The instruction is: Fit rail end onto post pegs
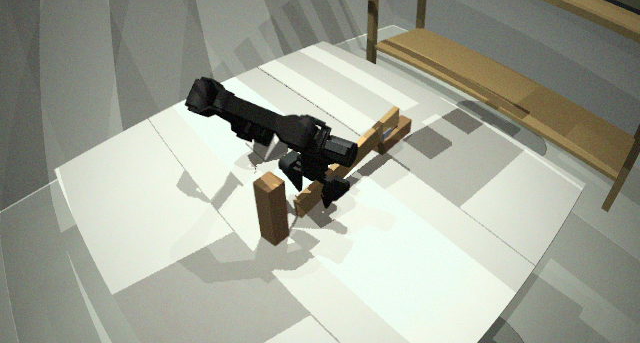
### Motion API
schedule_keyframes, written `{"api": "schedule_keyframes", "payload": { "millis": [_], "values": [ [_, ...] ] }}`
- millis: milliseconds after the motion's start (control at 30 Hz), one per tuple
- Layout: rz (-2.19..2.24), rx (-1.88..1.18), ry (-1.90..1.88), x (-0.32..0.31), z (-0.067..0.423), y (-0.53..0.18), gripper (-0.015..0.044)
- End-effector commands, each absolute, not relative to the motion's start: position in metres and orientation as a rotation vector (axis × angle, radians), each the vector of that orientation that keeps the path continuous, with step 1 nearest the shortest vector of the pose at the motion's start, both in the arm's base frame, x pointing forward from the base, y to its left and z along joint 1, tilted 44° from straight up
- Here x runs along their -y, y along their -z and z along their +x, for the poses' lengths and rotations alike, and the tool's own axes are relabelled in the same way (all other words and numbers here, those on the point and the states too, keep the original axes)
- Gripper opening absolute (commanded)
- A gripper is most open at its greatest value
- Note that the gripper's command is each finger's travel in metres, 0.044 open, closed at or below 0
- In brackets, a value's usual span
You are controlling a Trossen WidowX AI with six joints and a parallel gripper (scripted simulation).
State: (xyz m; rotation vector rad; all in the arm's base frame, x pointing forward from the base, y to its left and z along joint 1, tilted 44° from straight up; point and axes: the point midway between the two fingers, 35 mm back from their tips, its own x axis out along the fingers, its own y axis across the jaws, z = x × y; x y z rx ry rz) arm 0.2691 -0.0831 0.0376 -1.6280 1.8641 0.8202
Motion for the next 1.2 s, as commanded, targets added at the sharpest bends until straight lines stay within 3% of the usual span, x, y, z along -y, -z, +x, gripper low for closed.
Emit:
{"api": "schedule_keyframes", "payload": {
  "millis": [0, 400, 667, 1167],
  "values": [
    [-1.635, -1.864, -0.822, 0.0842, 0.269, -0.0363, 0.0387],
    [-1.635, -1.864, -0.822, 0.0842, 0.269, -0.0363, 0.0072],
    [-1.635, -1.864, -0.822, 0.0842, 0.269, -0.0363, 0.0],
    [-1.635, -1.864, -0.822, 0.0827, 0.2692, -0.0375, 0.0]
  ]
}}
